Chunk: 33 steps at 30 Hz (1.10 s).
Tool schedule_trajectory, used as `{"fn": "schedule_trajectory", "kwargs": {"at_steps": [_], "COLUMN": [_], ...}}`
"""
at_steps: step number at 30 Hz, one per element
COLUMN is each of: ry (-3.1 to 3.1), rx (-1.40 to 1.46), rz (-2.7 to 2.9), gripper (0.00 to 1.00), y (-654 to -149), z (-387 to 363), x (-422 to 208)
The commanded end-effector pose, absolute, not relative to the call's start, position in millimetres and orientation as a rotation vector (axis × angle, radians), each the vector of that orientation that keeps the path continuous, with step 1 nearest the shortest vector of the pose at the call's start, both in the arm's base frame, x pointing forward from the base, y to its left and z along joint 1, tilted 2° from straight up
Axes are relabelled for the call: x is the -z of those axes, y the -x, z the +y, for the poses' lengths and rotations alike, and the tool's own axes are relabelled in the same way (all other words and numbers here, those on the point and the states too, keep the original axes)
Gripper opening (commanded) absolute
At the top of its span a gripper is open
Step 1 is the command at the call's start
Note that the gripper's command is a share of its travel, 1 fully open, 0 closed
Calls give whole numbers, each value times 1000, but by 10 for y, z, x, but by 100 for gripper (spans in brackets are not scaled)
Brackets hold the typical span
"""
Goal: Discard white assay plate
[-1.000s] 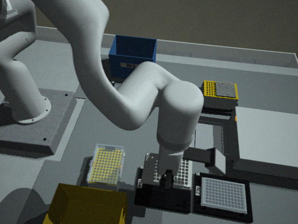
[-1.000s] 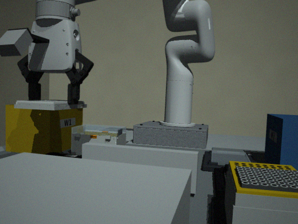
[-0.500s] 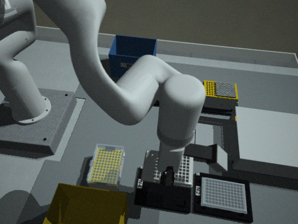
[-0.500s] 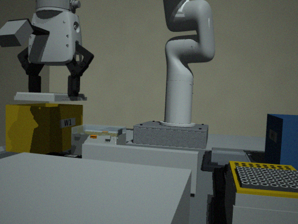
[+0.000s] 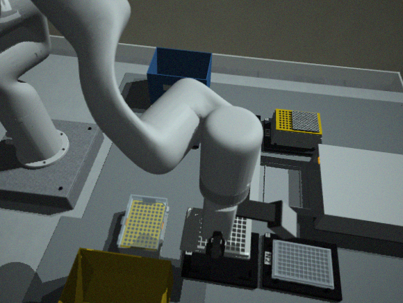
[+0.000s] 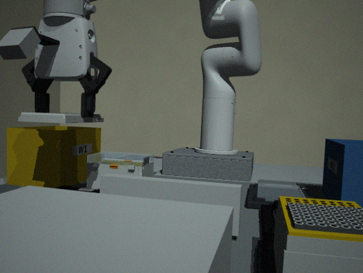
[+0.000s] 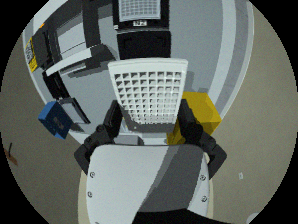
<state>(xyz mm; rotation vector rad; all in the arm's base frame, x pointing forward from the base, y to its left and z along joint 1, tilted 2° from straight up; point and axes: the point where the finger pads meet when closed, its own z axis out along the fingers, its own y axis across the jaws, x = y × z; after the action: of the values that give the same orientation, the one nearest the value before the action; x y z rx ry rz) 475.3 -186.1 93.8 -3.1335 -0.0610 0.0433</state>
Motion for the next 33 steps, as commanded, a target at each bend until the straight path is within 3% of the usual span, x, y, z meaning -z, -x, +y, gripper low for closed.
{"fn": "schedule_trajectory", "kwargs": {"at_steps": [1, 33], "ry": [3135, 3136], "rx": [-36, -36], "rz": [-61, -61], "gripper": [0, 0], "y": [-4692, -4108], "z": [-1926, -2395], "x": [-960, -971]}}
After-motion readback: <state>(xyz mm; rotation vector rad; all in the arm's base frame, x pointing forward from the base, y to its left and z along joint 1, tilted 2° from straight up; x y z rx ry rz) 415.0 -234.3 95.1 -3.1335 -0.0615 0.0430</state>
